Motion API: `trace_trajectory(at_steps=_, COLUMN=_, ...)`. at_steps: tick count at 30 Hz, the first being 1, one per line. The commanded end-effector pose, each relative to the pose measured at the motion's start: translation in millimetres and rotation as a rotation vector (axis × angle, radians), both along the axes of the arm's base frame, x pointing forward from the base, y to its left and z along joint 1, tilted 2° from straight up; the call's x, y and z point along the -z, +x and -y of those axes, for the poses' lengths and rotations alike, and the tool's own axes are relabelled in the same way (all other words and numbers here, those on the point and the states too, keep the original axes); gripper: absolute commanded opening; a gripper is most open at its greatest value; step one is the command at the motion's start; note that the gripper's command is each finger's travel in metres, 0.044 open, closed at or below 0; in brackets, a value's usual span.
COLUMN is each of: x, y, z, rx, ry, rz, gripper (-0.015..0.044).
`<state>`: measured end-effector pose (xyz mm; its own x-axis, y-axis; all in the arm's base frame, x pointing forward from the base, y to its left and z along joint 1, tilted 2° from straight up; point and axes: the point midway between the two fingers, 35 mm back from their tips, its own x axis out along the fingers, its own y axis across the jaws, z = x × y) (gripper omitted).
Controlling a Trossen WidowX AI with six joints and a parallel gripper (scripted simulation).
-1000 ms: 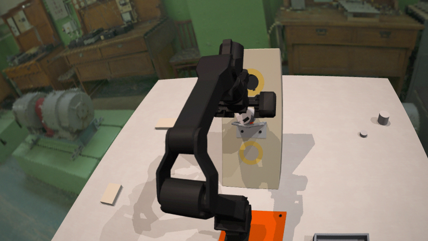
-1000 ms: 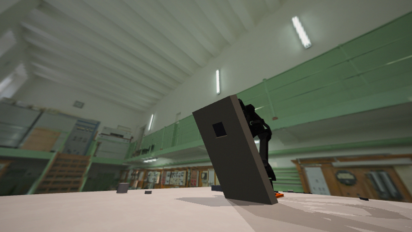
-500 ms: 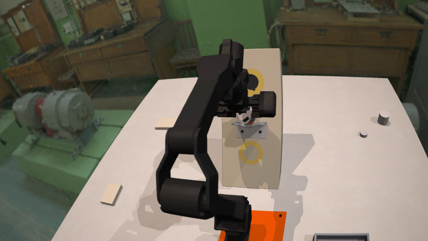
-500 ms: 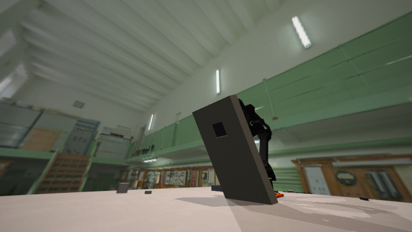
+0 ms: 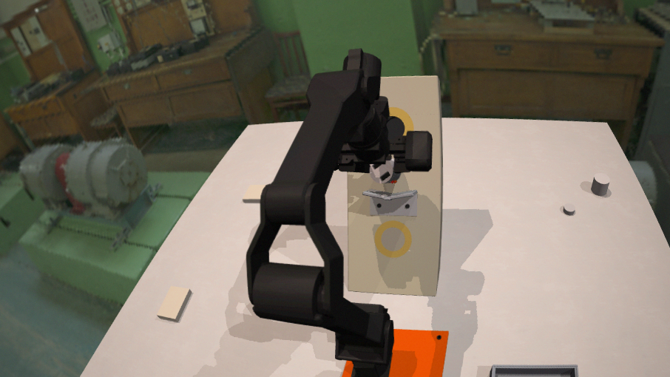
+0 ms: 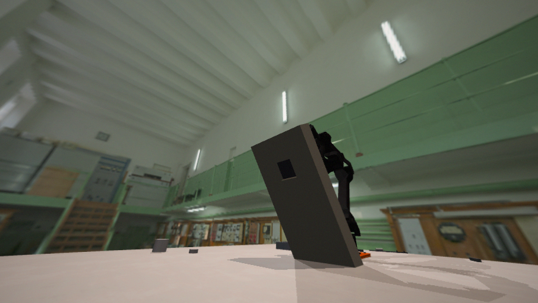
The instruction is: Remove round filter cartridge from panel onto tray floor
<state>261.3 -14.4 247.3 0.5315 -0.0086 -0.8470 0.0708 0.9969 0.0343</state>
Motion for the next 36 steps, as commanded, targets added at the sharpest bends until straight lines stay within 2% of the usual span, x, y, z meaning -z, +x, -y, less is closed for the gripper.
trace_trajectory(at_steps=1, x=-10.0, y=1.4, z=0.3, rx=-0.003, ry=0.0, rz=0.001, gripper=0.0)
trace_trajectory(at_steps=22, x=-82.4, y=-38.0, z=0.0, rx=-0.003, ry=0.0, rz=-0.003, gripper=0.0)
trace_trajectory(at_steps=36, x=-75.6, y=-32.9, z=35.3, rx=-0.004, ry=-0.005, rz=-0.018, gripper=0.0)
